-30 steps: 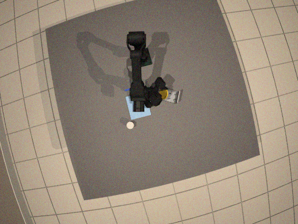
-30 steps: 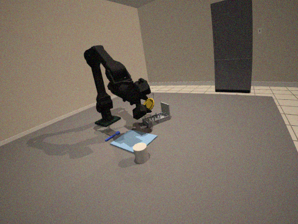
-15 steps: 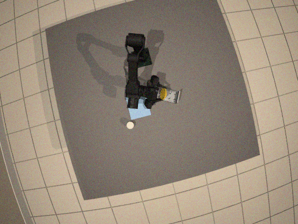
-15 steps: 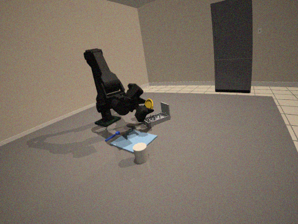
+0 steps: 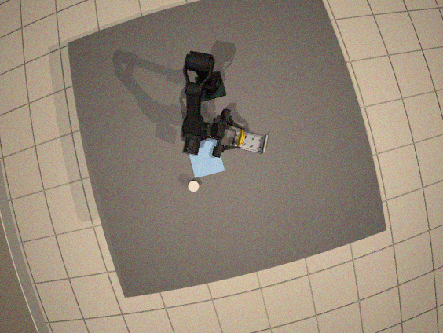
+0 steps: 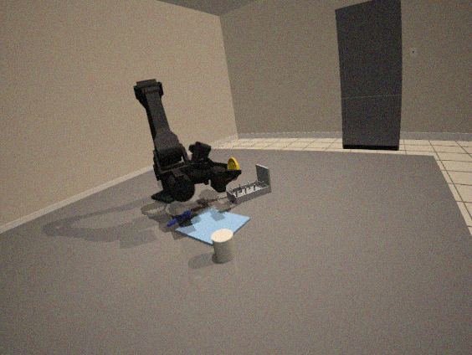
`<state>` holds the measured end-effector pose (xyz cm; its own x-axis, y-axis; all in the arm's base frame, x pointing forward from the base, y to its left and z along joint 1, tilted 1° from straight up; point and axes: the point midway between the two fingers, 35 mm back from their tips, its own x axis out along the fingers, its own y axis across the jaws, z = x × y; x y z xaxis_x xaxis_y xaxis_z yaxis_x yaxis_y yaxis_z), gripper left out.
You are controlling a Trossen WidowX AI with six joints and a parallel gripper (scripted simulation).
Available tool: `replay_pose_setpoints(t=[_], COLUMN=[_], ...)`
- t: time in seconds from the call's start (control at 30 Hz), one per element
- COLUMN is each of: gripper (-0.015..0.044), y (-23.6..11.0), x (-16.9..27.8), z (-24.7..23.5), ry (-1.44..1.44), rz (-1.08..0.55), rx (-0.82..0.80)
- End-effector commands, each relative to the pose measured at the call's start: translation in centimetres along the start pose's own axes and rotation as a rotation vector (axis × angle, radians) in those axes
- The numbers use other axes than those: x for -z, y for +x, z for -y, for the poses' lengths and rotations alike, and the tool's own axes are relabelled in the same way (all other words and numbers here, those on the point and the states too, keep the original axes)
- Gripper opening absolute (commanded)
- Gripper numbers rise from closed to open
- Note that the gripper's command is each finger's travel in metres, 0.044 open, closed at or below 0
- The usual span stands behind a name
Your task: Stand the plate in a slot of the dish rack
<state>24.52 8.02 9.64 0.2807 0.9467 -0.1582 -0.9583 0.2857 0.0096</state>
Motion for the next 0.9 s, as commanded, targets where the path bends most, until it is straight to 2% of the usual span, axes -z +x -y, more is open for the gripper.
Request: replay_pose_setpoints(t=[0.0, 0.87], gripper=[0.0, 0.0], y=[-0.2, 1.2], x=[-0.1, 2.3], z=[-0.1, 0.0], ry=[-0.037, -0.039], rz=[0.033, 0.024], rx=[0.014, 0.013])
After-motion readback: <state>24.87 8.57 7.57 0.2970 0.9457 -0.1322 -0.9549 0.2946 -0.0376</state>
